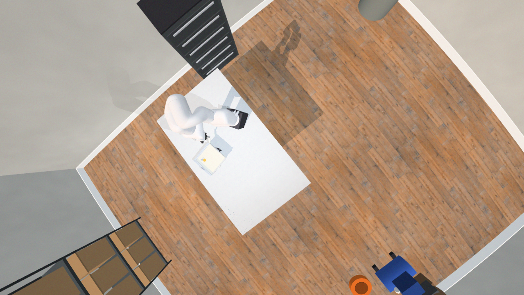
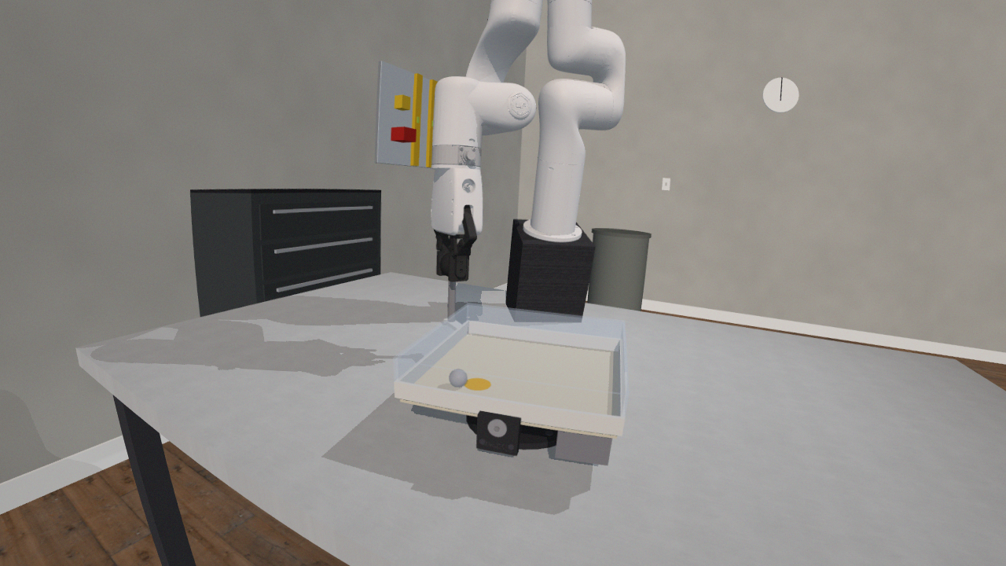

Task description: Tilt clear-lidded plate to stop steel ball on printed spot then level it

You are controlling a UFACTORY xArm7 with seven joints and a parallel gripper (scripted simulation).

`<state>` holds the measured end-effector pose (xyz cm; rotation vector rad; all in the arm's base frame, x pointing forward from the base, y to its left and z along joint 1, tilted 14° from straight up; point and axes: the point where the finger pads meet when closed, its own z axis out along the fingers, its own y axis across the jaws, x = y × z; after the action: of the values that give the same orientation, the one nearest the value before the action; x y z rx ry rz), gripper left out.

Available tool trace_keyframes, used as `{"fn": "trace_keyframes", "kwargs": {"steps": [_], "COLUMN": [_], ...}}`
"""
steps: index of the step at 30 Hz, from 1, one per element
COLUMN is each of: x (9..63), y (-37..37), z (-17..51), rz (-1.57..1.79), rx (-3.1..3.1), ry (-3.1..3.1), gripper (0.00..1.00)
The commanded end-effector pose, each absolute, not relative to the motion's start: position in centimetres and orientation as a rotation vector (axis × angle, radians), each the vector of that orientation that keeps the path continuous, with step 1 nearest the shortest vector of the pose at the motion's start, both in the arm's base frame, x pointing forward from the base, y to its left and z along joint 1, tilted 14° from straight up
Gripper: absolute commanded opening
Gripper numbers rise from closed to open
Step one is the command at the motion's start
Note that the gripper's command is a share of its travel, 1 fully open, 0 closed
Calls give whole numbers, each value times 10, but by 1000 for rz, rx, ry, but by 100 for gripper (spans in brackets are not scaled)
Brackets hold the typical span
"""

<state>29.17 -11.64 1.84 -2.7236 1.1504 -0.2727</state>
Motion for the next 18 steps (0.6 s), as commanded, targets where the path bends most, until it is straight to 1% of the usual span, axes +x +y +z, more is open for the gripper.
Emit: {"fn": "trace_keyframes", "kwargs": {"steps": [1,18], "x": [291,294], "y": [-115,-118], "z": [18,19], "rz": [-272,-272], "rx": [-2723,-2723], "ry": [1148,1148], "gripper": [0,0]}}
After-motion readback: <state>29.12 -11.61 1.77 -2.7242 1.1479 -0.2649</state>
